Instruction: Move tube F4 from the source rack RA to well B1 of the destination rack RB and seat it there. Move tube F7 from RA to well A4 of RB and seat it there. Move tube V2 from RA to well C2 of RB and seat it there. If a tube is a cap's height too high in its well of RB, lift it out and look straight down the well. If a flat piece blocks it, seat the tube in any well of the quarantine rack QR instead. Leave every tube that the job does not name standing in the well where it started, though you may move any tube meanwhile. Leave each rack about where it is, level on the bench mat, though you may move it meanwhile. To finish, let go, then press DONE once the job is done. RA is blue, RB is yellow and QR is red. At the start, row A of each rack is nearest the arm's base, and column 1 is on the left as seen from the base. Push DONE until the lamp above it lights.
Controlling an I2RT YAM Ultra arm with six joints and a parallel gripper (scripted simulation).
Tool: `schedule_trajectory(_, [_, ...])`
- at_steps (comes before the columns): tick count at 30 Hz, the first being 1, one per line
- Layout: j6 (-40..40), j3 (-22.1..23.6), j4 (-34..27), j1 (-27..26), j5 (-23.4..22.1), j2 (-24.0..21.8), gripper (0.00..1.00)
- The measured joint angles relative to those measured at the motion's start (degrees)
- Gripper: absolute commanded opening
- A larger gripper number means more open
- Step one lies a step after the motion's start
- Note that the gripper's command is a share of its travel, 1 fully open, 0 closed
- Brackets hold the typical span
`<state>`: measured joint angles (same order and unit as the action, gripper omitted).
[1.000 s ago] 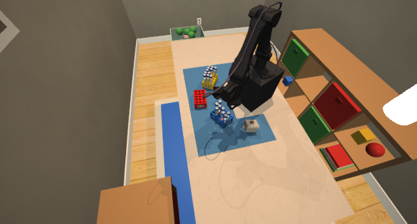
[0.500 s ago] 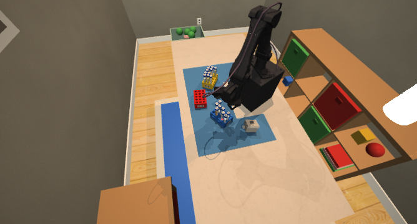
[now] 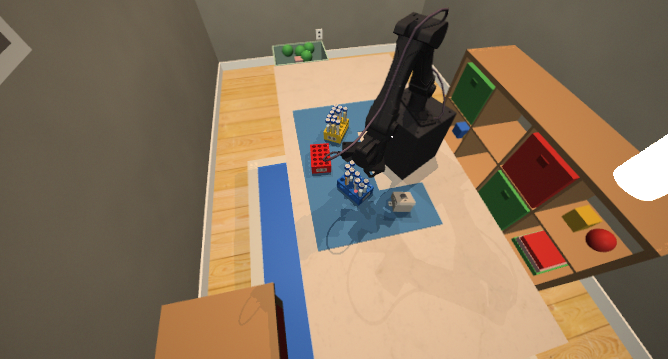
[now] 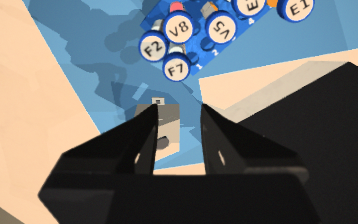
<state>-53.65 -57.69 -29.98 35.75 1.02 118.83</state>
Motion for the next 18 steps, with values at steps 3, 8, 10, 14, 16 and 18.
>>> schedule_trajectory(3, [0.1, 0.0, 1.1, -0.2, 0.0, 1.1, 0.3])
schedule_trajectory(8, [0.2, 0.0, 2.6, -0.2, 0.0, 2.5, 0.3])
schedule_trajectory(10, [0.2, 0.0, 3.1, -0.2, 0.0, 2.8, 0.3])
schedule_trajectory(14, [0.3, 0.3, 4.4, -0.2, 0.0, 3.7, 0.3])
schedule_trajectory(16, [0.3, 0.3, 5.0, -0.2, 0.0, 4.5, 0.3])
schedule_trajectory(18, [0.3, 0.3, 5.8, -0.2, 0.0, 5.2, 0.3])
